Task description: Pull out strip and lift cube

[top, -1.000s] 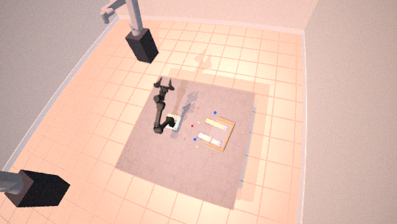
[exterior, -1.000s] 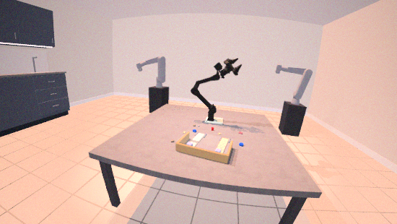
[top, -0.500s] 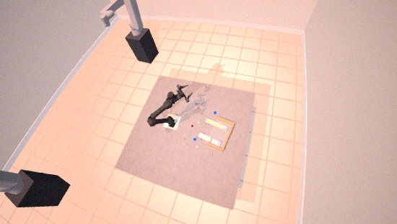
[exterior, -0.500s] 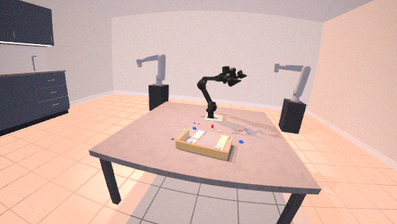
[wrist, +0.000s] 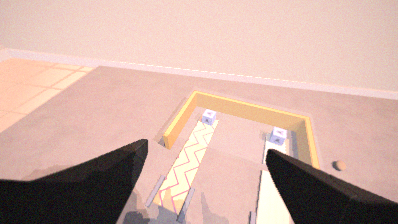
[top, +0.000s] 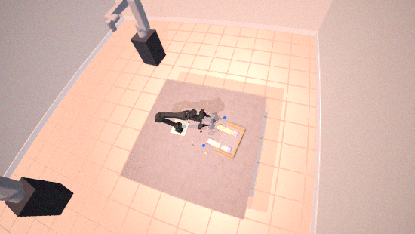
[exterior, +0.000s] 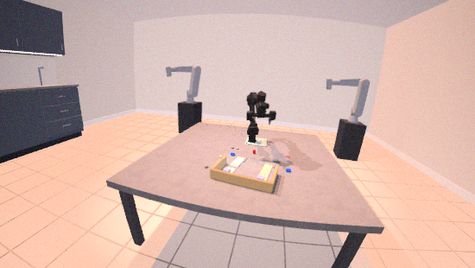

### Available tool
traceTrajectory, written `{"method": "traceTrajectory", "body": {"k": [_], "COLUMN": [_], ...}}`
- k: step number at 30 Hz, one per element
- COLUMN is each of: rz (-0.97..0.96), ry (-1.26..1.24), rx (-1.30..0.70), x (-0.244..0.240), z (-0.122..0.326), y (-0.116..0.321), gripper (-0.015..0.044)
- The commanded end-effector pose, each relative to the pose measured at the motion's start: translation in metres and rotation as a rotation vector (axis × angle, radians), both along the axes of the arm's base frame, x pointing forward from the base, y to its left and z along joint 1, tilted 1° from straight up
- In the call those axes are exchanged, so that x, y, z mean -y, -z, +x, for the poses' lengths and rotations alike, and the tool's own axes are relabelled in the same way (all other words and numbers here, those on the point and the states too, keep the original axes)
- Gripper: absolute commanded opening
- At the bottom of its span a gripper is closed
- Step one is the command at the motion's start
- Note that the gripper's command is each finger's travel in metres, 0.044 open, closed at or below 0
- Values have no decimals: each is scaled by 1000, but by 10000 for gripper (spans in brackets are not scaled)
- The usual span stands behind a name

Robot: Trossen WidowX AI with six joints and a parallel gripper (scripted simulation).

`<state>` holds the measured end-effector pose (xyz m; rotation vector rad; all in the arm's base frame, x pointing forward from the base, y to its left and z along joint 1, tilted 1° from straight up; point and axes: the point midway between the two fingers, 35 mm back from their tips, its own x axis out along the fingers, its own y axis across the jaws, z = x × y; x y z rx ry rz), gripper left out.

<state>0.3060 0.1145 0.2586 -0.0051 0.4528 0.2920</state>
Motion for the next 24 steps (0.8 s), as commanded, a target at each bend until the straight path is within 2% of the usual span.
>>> {"method": "traceTrajectory", "body": {"k": [1,17,24], "rz": [-110,-115,-96], "ry": [92,97,94], "rx": [-121,-127,-357], "x": [47,50,21], "z": [7,7,33], "y": [39,40,52], "gripper": [400,400,216]}}
